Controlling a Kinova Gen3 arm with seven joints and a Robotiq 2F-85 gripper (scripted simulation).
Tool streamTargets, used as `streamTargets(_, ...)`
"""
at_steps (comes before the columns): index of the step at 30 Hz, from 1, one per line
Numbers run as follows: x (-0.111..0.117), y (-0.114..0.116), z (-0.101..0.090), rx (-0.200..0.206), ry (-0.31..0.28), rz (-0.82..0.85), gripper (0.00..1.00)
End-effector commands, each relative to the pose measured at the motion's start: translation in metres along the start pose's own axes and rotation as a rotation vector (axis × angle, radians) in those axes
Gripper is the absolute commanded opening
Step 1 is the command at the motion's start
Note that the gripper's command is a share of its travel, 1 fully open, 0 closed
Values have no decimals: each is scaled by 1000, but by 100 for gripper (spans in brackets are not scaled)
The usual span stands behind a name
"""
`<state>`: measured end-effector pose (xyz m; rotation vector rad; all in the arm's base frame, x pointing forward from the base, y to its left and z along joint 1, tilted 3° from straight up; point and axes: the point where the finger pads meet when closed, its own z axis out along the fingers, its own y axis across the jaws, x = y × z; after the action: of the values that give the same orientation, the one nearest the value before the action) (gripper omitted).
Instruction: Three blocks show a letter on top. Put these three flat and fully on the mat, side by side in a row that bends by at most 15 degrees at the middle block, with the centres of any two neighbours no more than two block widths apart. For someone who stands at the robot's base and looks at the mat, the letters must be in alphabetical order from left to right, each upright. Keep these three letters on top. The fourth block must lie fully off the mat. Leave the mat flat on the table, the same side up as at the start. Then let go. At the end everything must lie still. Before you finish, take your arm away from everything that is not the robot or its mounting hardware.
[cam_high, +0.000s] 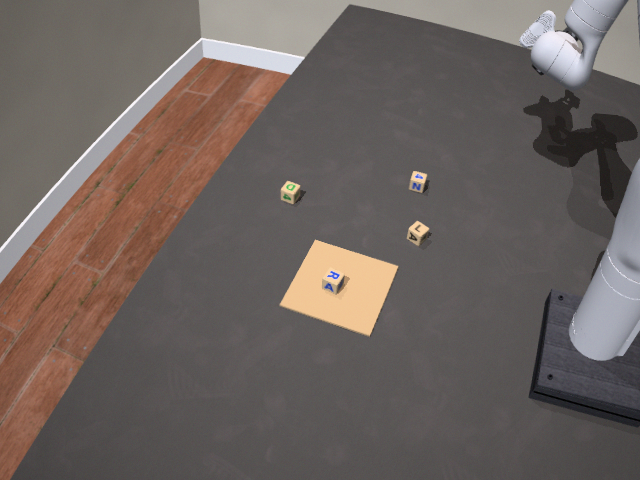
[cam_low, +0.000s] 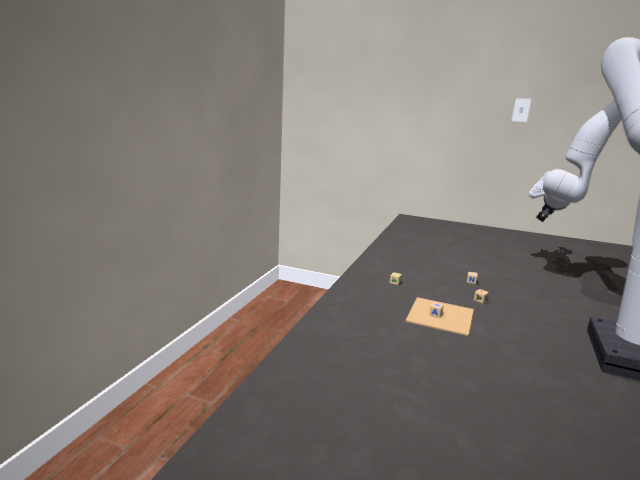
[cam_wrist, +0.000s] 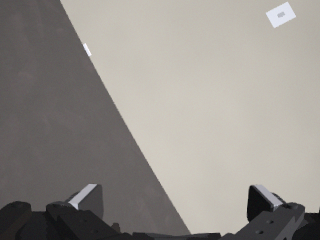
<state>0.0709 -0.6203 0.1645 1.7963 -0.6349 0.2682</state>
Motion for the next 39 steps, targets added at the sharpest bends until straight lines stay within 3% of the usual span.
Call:
streamTargets(1, 23, -19, -11, 31, 11, 22, 100)
streamTargets(7, 50, -67, -43, 116, -33, 97, 100)
streamTargets(12, 71, -114, -81, 209, -80, 157, 100)
streamTargets(14, 71, -114, -81, 209, -80, 157, 100)
streamTargets(16, 79, -135, -100, 250, -102, 178, 100)
streamTargets(22, 97, -196, -169, 389, -175, 231, 100)
streamTargets(29, 105, -261, -267, 560, -275, 262, 100)
streamTargets(31, 105, -261, -267, 560, -275, 262, 100)
streamTargets(39, 96, -314, -387, 740, -398, 256, 100)
